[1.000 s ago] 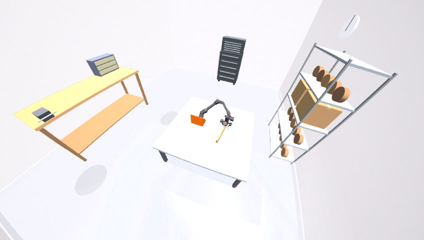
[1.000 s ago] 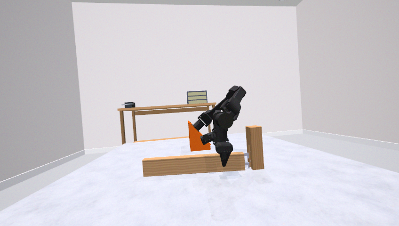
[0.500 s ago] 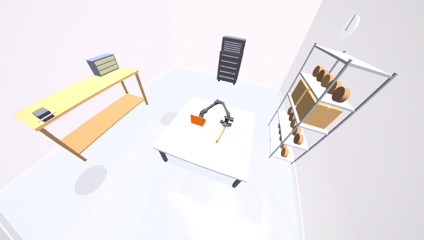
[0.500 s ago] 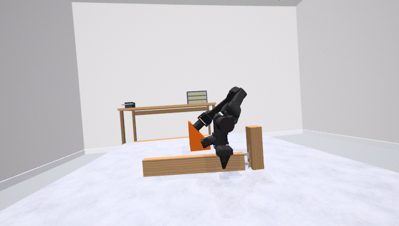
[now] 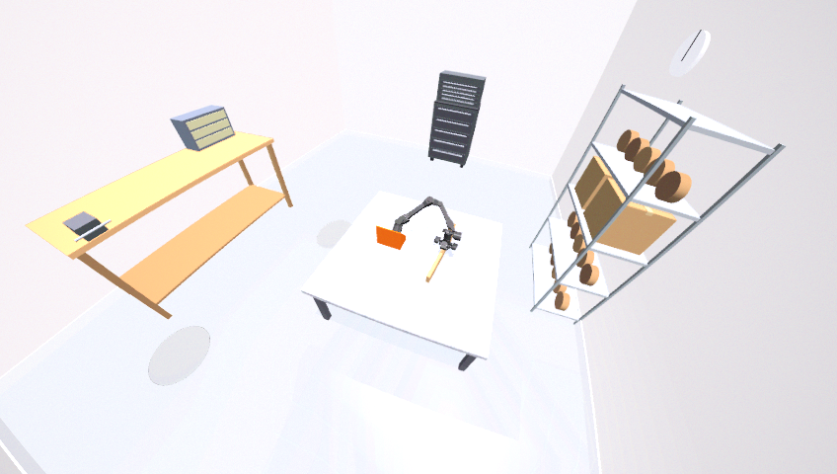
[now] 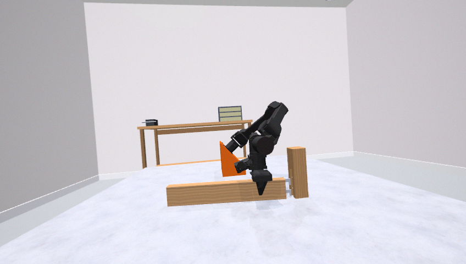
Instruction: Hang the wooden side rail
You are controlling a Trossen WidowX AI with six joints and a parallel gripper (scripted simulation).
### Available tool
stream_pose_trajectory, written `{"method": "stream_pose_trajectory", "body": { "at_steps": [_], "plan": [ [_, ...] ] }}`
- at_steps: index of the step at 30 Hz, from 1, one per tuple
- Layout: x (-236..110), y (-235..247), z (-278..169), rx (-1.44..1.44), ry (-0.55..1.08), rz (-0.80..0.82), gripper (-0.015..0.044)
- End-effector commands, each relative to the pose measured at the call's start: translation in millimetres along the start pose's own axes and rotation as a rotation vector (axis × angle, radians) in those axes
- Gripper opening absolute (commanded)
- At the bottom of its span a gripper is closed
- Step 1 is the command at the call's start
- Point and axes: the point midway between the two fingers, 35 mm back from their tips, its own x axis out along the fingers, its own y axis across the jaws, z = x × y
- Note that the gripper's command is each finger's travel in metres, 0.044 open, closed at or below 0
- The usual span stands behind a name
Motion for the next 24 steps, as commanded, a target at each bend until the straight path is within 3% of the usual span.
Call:
{"method": "stream_pose_trajectory", "body": {
  "at_steps": [1,24],
  "plan": [
    [0.5,-0.1,-0.7,0.002,0.006,-0.001,0.0000],
    [-0.4,4.4,-0.8,-0.137,0.006,0.000,0.0000]
  ]
}}
